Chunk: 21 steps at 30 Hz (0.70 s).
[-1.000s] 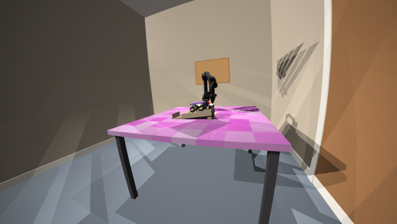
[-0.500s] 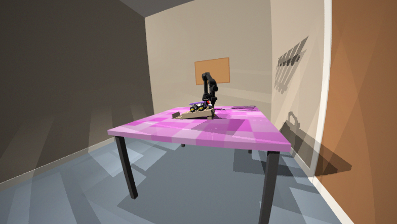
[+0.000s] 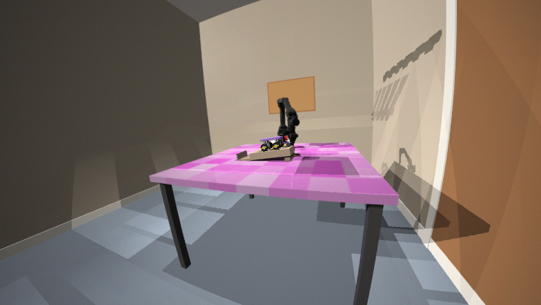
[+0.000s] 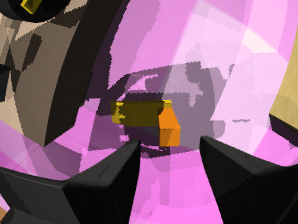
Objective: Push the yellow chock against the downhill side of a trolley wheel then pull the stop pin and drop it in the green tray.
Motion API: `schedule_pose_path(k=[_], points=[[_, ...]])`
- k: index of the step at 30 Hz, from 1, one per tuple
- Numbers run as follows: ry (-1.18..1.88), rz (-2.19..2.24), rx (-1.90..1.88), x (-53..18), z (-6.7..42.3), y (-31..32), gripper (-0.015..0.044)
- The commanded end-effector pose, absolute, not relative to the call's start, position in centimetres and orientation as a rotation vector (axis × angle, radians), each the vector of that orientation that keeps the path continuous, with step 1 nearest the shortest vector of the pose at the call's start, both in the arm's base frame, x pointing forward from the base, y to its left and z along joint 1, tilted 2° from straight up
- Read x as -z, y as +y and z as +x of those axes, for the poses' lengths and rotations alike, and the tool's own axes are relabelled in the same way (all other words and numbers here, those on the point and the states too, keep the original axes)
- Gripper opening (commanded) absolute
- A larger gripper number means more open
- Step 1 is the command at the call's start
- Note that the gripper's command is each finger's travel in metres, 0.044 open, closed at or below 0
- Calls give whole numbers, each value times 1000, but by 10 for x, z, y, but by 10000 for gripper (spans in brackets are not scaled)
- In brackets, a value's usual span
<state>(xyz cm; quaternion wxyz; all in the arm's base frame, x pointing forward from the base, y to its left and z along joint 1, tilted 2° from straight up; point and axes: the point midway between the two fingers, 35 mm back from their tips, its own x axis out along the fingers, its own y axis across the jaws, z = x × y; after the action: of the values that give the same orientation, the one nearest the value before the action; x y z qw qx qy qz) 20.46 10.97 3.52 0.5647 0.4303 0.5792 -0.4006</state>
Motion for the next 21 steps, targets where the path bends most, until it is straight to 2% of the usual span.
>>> schedule_pose_path(k=[1,21], points=[[1364,1018,946,-28,204,110,190],[1364,1018,946,-5,204,112,190]])
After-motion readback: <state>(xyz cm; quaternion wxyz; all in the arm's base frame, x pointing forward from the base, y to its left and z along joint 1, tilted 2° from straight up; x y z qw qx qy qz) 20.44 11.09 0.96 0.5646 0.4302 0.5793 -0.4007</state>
